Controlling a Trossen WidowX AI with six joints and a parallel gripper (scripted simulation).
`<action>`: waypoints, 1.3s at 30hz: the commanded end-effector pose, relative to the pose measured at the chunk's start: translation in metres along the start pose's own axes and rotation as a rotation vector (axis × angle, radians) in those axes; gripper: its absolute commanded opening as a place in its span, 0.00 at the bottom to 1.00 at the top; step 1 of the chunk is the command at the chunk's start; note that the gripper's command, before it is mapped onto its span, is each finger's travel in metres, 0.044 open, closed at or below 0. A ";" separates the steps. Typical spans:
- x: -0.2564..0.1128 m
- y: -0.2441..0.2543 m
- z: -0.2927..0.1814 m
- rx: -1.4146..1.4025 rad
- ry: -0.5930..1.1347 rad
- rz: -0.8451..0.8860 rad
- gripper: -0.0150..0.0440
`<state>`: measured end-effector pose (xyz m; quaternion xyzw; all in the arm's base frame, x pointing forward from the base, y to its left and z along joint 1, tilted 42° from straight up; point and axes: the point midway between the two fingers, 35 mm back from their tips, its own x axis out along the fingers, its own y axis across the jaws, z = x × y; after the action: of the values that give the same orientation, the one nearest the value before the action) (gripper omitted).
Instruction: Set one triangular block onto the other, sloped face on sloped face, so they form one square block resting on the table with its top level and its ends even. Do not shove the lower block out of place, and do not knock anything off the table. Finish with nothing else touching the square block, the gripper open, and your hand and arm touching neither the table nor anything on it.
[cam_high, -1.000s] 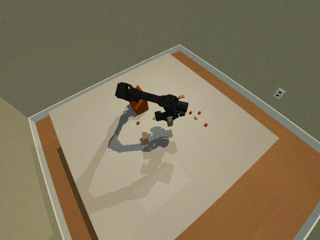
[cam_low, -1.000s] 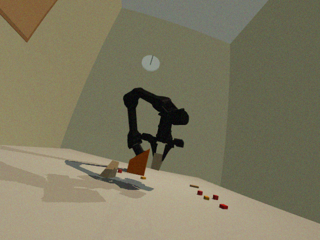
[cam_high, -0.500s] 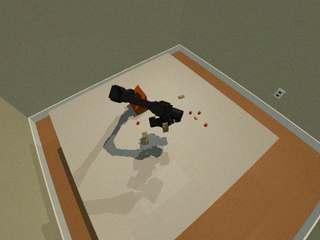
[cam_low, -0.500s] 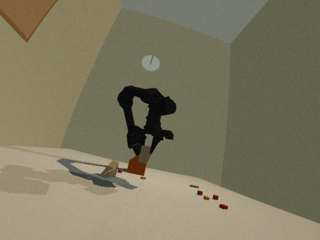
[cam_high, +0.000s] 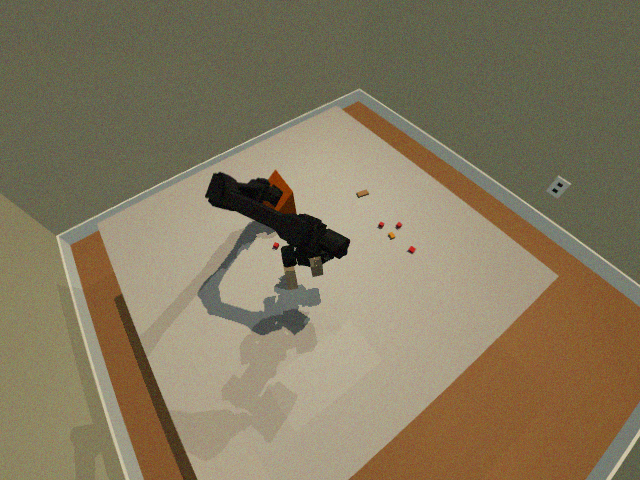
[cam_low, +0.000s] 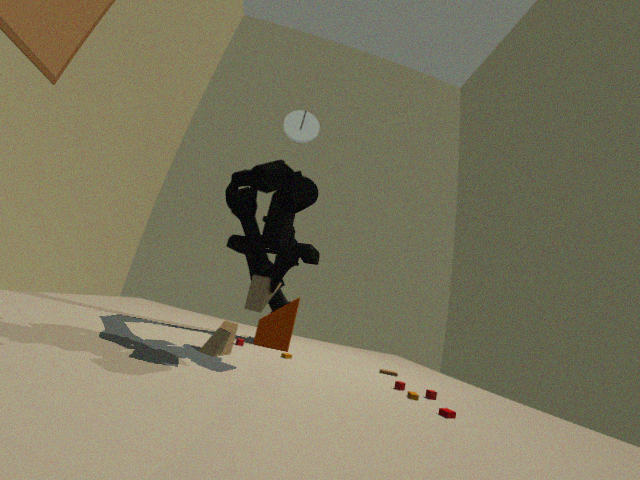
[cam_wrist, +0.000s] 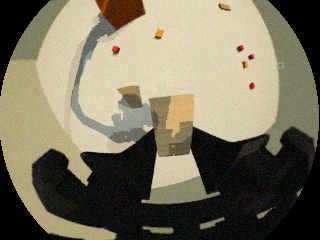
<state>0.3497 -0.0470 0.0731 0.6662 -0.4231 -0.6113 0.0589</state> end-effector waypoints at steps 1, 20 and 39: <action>-0.005 0.018 -0.010 -0.003 0.004 0.004 0.25; -0.019 0.087 -0.028 -0.004 0.007 0.023 0.25; 0.046 0.089 -0.007 -0.004 0.007 0.024 0.25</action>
<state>0.3139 -0.1296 0.1016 0.6643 -0.4299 -0.6079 0.0656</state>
